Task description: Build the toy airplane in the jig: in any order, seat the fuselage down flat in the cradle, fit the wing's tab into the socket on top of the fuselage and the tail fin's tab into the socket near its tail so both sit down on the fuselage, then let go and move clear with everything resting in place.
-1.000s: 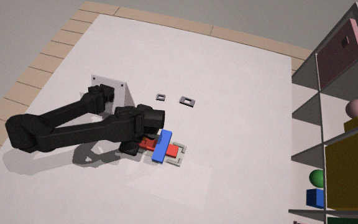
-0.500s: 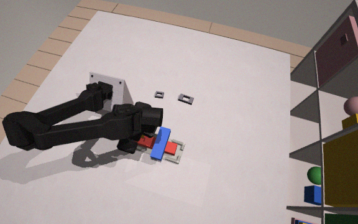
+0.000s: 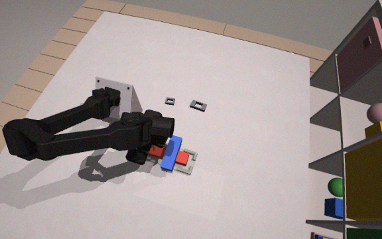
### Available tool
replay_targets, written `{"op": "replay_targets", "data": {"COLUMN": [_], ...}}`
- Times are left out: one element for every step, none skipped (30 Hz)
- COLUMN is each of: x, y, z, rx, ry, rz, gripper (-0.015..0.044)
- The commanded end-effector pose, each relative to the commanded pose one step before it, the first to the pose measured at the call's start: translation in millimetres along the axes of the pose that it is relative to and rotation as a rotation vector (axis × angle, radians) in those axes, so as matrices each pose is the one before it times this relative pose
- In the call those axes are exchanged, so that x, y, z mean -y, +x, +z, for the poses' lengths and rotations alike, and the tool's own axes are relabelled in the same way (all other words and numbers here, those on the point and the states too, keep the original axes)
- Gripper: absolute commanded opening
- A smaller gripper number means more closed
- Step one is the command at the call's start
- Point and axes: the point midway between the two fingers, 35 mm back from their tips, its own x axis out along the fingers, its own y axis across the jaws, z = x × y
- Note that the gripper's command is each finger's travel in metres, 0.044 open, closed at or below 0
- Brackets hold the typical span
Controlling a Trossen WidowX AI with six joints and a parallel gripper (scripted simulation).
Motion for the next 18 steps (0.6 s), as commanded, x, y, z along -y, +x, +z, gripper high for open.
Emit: {"op": "replay_targets", "data": {"x": [0.85,-0.03,-0.02,-0.01,0.0,0.02,0.03,0.04,0.05,0.06,0.07,0.09,0.1,0.11,0.12,0.13,0.14,0.12], "y": [6.5,1.63,1.61,1.61,1.61,1.61,1.6,1.6,1.59,1.59,1.58,1.58,1.57,1.58,1.57,1.57,1.55,1.22], "z": [-0.35,0.05,0.03,0.01,0.0,-0.01,-0.02,-0.04,-0.05,-0.06,-0.07,-0.09,-0.1,-0.12,-0.13,-0.14,-0.16,-0.13], "rx": [-0.00122,0.00003,0.00003,0.00003,0.00003,0.00003,0.00003,0.00003,0.00003,0.00002,0.00002,0.00001,0.00001,0.0,-0.00001,-0.00001,-0.00002,-0.00002], "ry": [-0.0027,0.0,0.0,0.0,0.0,0.0,0.0,0.0,0.0,0.0,0.0,0.0,0.0,0.0,0.0,0.0,0.0,0.0], "rz": [-0.00485,0.00014,0.00009,0.00004,-0.00001,-0.00006,-0.00011,-0.00015,-0.0002,-0.00025,-0.0003,-0.00035,-0.0004,-0.00045,-0.0005,-0.00054,-0.00059,-0.0005], "gripper": [0.0065,0.0065,0.0065,0.0065,0.0065,0.0065,0.0065,0.0065,0.0065,0.0065,0.0065,0.0065,0.0065,0.0065,0.0065,0.0065,0.0065,0.0065]}}
